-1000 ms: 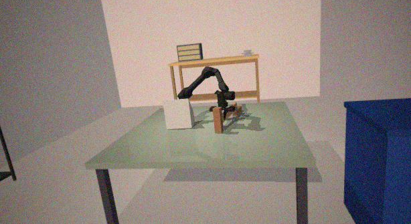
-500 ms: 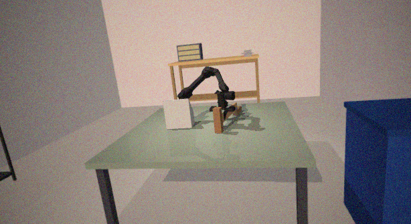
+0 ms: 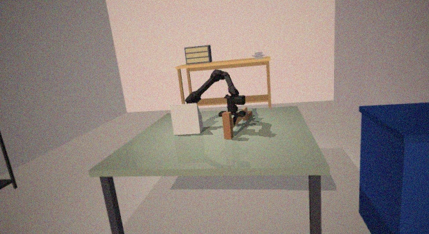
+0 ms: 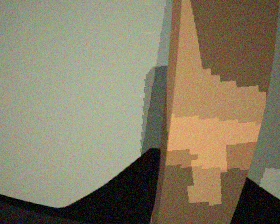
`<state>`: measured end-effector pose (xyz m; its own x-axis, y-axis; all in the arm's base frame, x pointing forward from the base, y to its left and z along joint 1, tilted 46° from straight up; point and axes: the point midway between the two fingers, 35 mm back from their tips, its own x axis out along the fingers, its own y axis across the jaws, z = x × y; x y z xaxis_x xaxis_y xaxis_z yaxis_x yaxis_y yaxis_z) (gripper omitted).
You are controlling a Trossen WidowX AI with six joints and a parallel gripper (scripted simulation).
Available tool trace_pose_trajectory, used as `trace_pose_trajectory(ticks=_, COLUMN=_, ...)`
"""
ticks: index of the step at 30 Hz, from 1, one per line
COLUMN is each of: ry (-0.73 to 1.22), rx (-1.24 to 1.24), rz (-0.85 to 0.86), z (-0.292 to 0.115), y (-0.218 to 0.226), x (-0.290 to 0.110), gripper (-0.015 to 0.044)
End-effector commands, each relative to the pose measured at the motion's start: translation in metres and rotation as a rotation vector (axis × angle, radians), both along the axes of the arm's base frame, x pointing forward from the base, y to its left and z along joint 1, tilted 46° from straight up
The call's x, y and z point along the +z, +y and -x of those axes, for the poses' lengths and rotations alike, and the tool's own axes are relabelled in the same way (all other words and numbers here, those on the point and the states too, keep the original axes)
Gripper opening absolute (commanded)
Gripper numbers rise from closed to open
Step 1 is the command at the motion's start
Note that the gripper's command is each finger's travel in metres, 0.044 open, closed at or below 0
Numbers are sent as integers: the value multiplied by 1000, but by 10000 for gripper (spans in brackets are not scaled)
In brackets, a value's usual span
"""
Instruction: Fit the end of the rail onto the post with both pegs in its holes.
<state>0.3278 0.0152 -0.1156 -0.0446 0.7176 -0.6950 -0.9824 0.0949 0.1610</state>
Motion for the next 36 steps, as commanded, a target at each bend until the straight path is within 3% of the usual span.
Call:
trace_pose_trajectory(ticks=1, ry=-1, rx=-4, rz=2, z=-1, y=-2, x=-1, gripper=0)
trace_pose_trajectory(ticks=36, ry=-1, rx=-4, rz=2, z=-2, y=-7, x=0, gripper=0)
